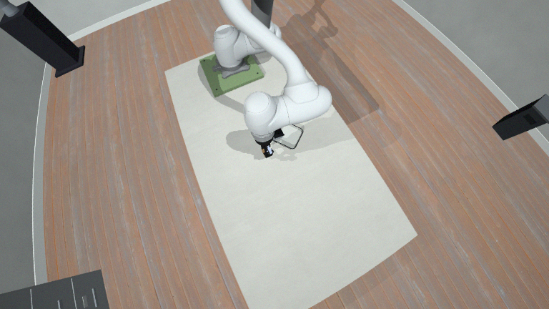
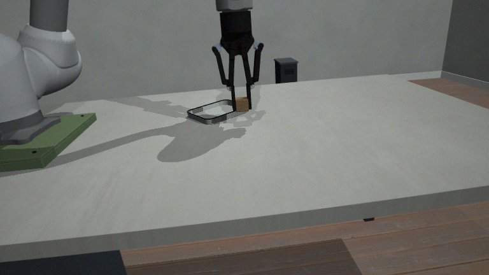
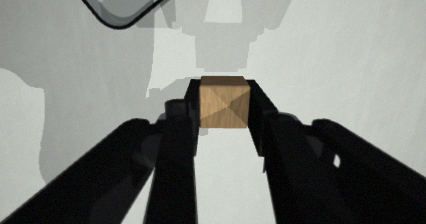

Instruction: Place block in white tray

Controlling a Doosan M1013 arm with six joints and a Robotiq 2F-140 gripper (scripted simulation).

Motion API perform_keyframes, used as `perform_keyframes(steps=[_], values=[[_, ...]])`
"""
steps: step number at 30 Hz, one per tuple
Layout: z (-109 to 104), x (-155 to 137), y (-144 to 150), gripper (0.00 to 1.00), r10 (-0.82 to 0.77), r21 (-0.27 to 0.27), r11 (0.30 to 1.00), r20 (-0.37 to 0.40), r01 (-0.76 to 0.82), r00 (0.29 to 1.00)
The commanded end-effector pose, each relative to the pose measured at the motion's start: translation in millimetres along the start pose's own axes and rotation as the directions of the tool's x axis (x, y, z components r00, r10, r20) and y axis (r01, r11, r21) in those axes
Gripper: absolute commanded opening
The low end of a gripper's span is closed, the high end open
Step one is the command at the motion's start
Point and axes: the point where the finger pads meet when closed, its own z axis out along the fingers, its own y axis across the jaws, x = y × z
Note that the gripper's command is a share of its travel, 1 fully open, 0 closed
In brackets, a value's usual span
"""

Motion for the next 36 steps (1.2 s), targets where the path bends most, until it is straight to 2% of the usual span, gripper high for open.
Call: perform_keyframes(steps=[1, 3, 8, 27, 36], values=[[-2, 32, -16, 0.10, -0.003, -0.005, 1.000, 0.006, 0.003, 1.000], [-2, 76, -37, 0.10, -0.003, -0.005, 1.000, 0.006, 0.003, 1.000], [-2, 141, -67, 0.10, -0.003, -0.006, 1.000, 0.006, 0.003, 1.000], [-4, 140, -65, 0.10, -0.004, -0.008, 1.000, 0.006, 0.004, 1.000], [6, 140, -67, 0.10, -0.003, -0.001, 1.000, 0.006, 0.003, 1.000]])
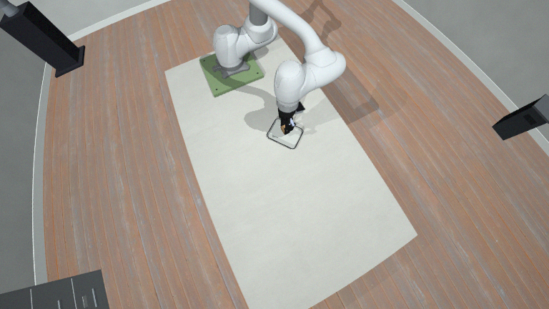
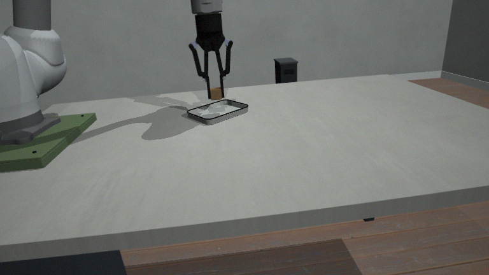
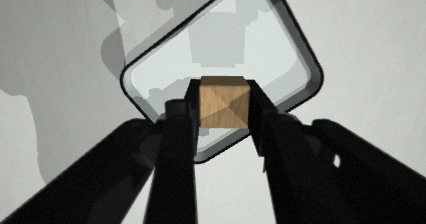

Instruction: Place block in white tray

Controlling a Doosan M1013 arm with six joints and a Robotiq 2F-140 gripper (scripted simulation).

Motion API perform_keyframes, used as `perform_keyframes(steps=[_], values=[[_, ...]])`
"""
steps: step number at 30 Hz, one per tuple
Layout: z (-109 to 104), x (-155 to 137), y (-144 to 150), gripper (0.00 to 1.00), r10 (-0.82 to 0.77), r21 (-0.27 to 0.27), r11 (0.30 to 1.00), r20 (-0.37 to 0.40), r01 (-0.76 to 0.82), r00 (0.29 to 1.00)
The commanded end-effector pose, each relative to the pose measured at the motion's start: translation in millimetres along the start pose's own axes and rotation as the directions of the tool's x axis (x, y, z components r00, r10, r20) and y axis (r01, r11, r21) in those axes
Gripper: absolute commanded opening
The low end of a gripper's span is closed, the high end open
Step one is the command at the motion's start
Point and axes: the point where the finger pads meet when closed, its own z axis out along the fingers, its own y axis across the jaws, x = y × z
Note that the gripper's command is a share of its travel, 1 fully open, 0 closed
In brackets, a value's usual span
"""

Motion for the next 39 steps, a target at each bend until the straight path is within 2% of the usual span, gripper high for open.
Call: perform_keyframes(steps=[1, 21, 39], values=[[7, -1, -1, 0.10, -0.003, 0.000, 1.000, 0.006, 0.003, 1.000], [43, 1, 2, 0.10, -0.004, -0.001, 1.000, 0.005, 0.004, 1.000], [46, 1, 3, 0.10, -0.004, -0.001, 1.000, 0.005, 0.004, 1.000]])
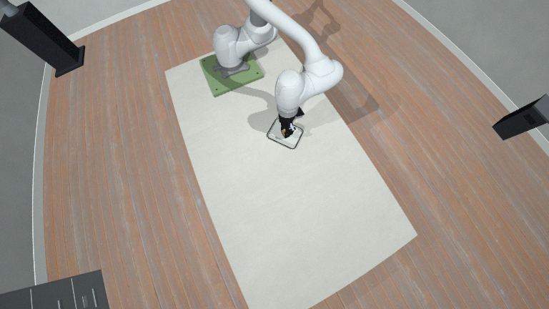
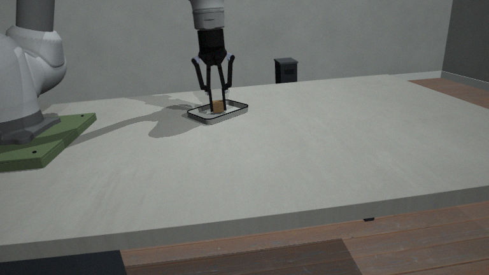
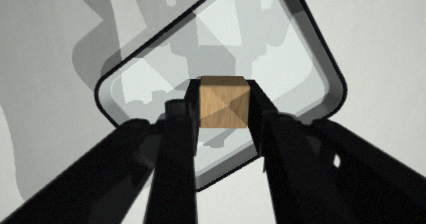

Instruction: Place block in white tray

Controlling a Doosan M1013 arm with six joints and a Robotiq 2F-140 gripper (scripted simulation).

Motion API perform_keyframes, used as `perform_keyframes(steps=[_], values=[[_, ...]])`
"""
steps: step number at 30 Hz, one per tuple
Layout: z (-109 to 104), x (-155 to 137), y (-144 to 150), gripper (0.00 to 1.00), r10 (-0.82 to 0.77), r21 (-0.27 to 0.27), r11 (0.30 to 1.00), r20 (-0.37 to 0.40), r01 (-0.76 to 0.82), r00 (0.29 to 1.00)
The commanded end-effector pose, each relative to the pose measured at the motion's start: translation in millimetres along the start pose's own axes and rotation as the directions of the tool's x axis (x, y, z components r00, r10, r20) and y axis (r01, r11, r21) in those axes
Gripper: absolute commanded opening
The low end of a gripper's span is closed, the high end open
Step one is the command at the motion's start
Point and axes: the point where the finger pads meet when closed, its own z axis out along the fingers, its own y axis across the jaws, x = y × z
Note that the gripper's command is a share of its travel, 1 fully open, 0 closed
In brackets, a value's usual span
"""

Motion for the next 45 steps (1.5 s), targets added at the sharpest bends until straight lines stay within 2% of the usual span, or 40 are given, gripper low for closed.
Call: perform_keyframes(steps=[1, 45], values=[[3.0, -0.4, -0.1, 0.10, -0.003, 0.001, 1.000, 0.005, 0.003, 1.000], [8.8, -0.1, -1.4, 0.10, -0.003, 0.001, 1.000, 0.004, 0.003, 1.000]])
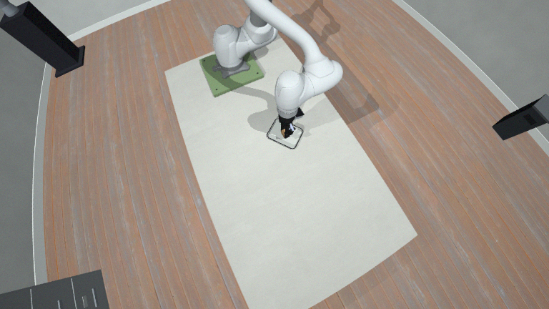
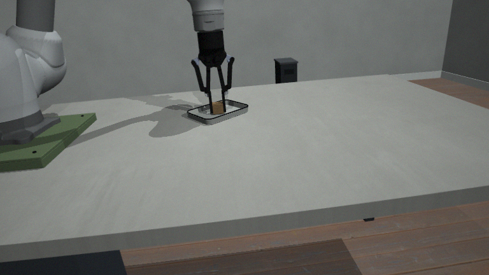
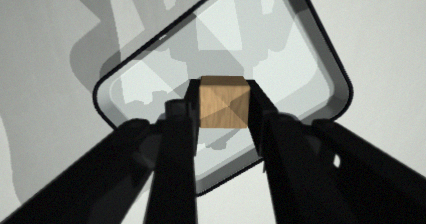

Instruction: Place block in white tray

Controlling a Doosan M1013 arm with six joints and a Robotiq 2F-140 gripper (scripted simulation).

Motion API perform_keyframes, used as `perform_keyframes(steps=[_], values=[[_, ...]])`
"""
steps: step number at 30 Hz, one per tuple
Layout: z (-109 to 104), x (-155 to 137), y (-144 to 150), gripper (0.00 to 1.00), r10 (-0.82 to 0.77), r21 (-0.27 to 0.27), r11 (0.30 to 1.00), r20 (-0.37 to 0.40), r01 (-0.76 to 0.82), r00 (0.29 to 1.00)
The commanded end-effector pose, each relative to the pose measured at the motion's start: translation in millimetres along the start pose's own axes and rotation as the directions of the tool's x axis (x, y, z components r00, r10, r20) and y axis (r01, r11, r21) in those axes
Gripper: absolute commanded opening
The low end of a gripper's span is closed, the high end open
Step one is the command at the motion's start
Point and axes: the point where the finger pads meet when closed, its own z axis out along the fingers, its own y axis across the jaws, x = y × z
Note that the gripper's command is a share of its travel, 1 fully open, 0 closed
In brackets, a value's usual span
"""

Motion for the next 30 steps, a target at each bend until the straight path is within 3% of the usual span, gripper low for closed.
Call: perform_keyframes(steps=[1, 18, 19, 30], values=[[3.7, -0.3, 0.0, 0.10, -0.003, 0.001, 1.000, 0.004, 0.003, 1.000], [3.7, -0.3, -0.1, 0.10, -0.003, 0.001, 1.000, 0.004, 0.003, 1.000], [3.7, -0.3, -0.1, 0.40, -0.003, 0.001, 1.000, 0.004, 0.003, 1.000], [3.7, -0.3, -0.1, 0.40, -0.003, 0.001, 1.000, 0.004, 0.003, 1.000]])
